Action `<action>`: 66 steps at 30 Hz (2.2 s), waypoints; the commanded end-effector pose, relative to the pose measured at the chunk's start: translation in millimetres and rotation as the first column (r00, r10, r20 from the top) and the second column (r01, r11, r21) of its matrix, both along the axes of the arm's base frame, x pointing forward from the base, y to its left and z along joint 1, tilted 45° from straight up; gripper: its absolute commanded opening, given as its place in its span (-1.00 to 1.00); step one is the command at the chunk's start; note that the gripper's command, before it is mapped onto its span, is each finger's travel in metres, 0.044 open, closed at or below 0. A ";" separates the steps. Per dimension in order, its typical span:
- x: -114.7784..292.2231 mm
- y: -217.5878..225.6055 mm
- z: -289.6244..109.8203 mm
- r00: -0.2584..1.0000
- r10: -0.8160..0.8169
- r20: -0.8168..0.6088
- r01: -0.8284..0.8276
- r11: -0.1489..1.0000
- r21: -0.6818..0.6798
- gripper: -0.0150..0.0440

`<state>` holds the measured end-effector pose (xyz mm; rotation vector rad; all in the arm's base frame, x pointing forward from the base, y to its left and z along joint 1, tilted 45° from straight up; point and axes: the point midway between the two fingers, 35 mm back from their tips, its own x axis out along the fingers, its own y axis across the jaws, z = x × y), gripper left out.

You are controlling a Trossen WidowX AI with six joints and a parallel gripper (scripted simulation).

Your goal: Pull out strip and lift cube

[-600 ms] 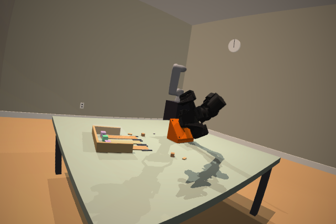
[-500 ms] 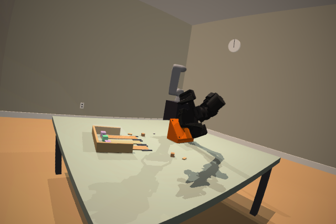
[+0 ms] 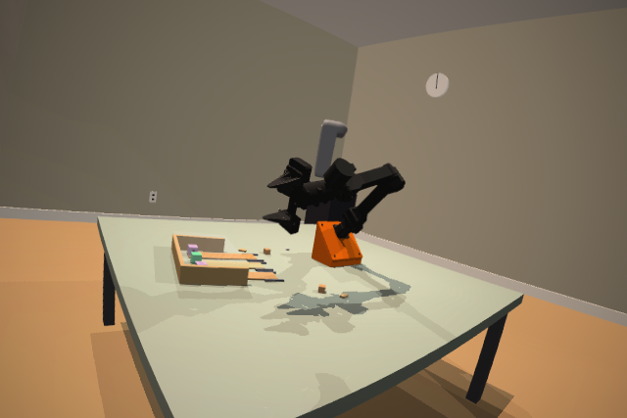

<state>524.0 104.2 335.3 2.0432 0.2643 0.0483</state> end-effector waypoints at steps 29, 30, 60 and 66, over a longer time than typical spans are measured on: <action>-200.1 -172.5 -257.5 0.878 0.444 -0.178 -0.319 0.265 -0.910 0.86; -200.1 -172.5 -257.5 0.878 0.444 -0.178 -0.319 0.265 -0.910 0.86; -149.8 -179.3 -316.1 0.700 0.556 -0.448 -0.625 0.173 -0.761 -0.29; -137.7 -164.7 -350.5 0.490 0.670 -0.558 -0.791 0.073 -0.607 -0.49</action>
